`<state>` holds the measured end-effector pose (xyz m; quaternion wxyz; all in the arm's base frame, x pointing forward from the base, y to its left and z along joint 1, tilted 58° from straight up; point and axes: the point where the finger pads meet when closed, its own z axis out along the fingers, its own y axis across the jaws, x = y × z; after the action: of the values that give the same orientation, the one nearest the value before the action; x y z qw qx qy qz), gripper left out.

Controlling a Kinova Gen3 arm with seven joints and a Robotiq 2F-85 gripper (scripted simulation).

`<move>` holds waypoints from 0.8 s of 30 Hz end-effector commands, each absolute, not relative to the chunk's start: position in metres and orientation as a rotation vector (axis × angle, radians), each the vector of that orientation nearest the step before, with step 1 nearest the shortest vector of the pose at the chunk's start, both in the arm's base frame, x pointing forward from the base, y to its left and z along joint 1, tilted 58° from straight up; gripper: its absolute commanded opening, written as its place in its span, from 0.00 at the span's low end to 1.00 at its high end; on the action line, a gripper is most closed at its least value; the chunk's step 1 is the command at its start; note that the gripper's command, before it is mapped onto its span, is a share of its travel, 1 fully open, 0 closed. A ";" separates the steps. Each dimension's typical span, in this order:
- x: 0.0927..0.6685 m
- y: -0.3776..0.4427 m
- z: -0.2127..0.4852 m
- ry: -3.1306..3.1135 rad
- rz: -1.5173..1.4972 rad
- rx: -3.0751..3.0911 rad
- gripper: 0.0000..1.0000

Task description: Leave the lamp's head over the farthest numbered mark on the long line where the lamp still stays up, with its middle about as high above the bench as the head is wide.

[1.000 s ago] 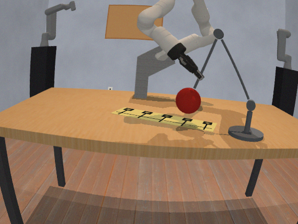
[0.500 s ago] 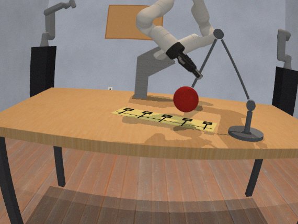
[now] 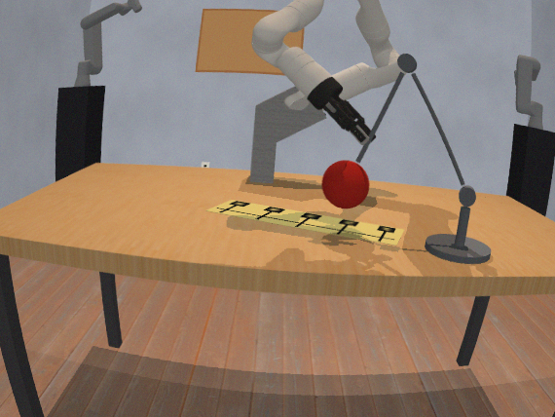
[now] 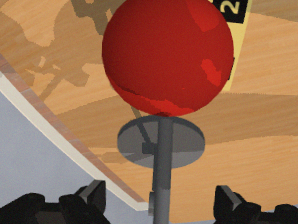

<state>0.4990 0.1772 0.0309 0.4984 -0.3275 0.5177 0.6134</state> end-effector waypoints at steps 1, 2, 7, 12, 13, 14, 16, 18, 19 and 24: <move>0.499 0.178 0.032 1.250 1.486 -0.793 1.00; 0.499 0.179 0.032 1.250 1.486 -0.794 1.00; 0.499 0.178 0.032 1.251 1.485 -0.793 1.00; 0.499 0.177 0.032 1.252 1.484 -0.793 1.00; 0.499 0.177 0.032 1.252 1.484 -0.793 1.00; 0.499 0.177 0.032 1.252 1.483 -0.793 1.00; 0.500 0.177 0.032 1.252 1.483 -0.793 1.00; 0.500 0.176 0.031 1.253 1.482 -0.793 1.00; 0.500 0.176 0.031 1.253 1.482 -0.793 1.00; 0.500 0.176 0.031 1.253 1.482 -0.793 1.00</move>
<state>0.4990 0.1772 0.0309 0.4984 -0.3275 0.5177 0.6134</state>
